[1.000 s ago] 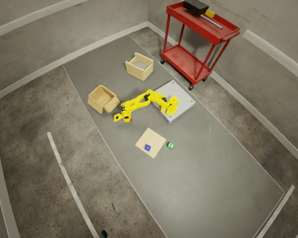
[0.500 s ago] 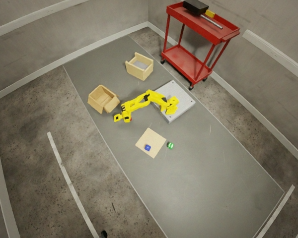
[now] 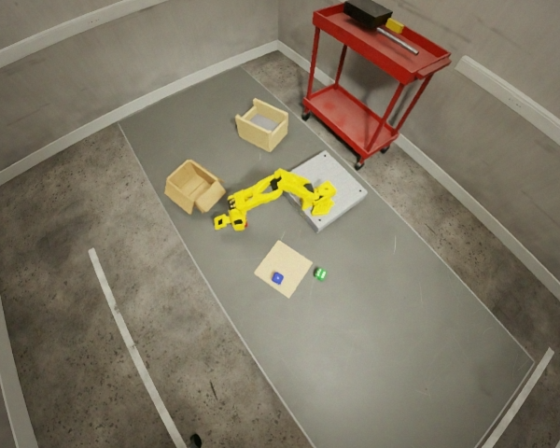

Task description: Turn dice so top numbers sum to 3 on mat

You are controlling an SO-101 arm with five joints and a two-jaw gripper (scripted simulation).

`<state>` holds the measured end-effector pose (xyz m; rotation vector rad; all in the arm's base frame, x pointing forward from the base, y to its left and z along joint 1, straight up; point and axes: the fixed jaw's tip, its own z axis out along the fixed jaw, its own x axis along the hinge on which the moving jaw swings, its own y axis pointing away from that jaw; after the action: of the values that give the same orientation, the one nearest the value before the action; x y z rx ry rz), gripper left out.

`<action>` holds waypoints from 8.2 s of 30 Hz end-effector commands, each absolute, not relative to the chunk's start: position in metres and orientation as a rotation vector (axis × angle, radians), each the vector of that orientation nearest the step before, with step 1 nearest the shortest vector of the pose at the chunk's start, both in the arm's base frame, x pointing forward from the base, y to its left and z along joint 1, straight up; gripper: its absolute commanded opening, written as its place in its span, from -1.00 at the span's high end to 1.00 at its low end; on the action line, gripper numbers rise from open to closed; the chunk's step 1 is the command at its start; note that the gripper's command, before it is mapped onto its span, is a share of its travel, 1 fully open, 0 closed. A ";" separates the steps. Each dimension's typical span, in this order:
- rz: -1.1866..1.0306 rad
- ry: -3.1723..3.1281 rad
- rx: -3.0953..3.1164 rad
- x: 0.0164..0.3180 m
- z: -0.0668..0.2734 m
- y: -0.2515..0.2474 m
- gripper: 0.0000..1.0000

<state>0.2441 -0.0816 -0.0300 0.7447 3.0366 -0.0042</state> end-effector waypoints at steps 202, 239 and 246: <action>0.005 3.063 -0.656 0.195 -0.006 0.126 1.00; 0.005 3.063 -0.656 0.195 -0.018 0.126 1.00; 0.005 3.063 -0.656 0.195 -0.022 0.126 1.00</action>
<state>0.2001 0.1267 -0.0160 -0.6525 3.0411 0.0144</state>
